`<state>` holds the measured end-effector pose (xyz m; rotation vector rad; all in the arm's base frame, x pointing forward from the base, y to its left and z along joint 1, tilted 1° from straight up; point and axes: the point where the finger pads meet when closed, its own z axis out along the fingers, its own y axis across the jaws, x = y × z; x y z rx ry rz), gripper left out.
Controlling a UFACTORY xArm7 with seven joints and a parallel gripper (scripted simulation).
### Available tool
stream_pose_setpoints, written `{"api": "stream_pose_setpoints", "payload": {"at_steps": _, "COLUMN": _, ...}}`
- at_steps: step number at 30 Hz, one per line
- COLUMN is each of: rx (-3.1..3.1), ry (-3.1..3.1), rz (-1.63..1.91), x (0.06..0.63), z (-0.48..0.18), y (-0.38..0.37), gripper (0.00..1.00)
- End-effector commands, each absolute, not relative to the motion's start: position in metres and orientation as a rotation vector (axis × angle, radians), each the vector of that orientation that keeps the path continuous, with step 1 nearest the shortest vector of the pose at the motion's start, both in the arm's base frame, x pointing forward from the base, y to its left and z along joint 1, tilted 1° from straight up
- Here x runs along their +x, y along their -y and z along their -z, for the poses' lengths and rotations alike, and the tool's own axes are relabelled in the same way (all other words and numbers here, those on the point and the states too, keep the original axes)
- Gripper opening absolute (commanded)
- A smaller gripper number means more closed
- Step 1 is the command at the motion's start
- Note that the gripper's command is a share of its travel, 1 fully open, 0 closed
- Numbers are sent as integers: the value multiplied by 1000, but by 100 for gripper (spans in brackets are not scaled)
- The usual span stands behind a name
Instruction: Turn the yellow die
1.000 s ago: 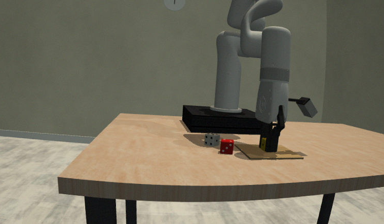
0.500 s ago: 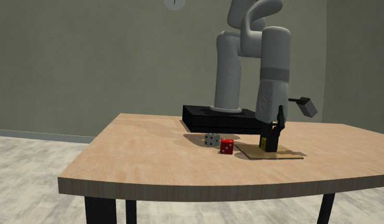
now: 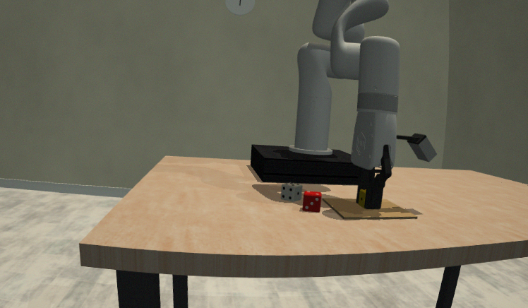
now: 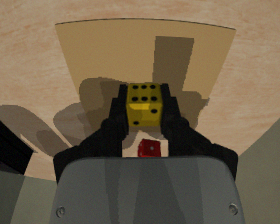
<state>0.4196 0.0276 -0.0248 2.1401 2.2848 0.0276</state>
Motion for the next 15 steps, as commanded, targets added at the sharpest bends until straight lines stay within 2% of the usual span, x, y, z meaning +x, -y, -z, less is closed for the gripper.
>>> {"api": "stream_pose_setpoints", "payload": {"at_steps": 1, "rx": 2139, "ry": -2283, "rz": -32, "x": 421, "z": 24, "y": -28, "gripper": 27}}
{"api": "stream_pose_setpoints", "payload": {"at_steps": 2, "rx": 2139, "ry": -2283, "rz": -32, "x": 421, "z": 24, "y": -28, "gripper": 27}}
{"api": "stream_pose_setpoints", "payload": {"at_steps": 3, "rx": 2139, "ry": -2283, "rz": -32, "x": 421, "z": 24, "y": -28, "gripper": 31}}
{"api": "stream_pose_setpoints", "payload": {"at_steps": 5, "rx": 2139, "ry": -2283, "rz": -32, "x": 421, "z": 24, "y": -28, "gripper": 31}}
{"api": "stream_pose_setpoints", "payload": {"at_steps": 6, "rx": 2139, "ry": -2283, "rz": -32, "x": 421, "z": 24, "y": -28, "gripper": 35}}
{"api": "stream_pose_setpoints", "payload": {"at_steps": 10, "rx": 2139, "ry": -2283, "rz": -32, "x": 421, "z": 24, "y": -28, "gripper": 35}}
{"api": "stream_pose_setpoints", "payload": {"at_steps": 11, "rx": 2139, "ry": -2283, "rz": -32, "x": 421, "z": 24, "y": -28, "gripper": 39}}
{"api": "stream_pose_setpoints", "payload": {"at_steps": 13, "rx": 2139, "ry": -2283, "rz": -32, "x": 421, "z": 24, "y": -28, "gripper": 39}}
{"api": "stream_pose_setpoints", "payload": {"at_steps": 14, "rx": 2139, "ry": -2283, "rz": -32, "x": 421, "z": 24, "y": -28, "gripper": 43}}
{"api": "stream_pose_setpoints", "payload": {"at_steps": 15, "rx": 2139, "ry": -2283, "rz": -32, "x": 421, "z": 24, "y": -28, "gripper": 43}}
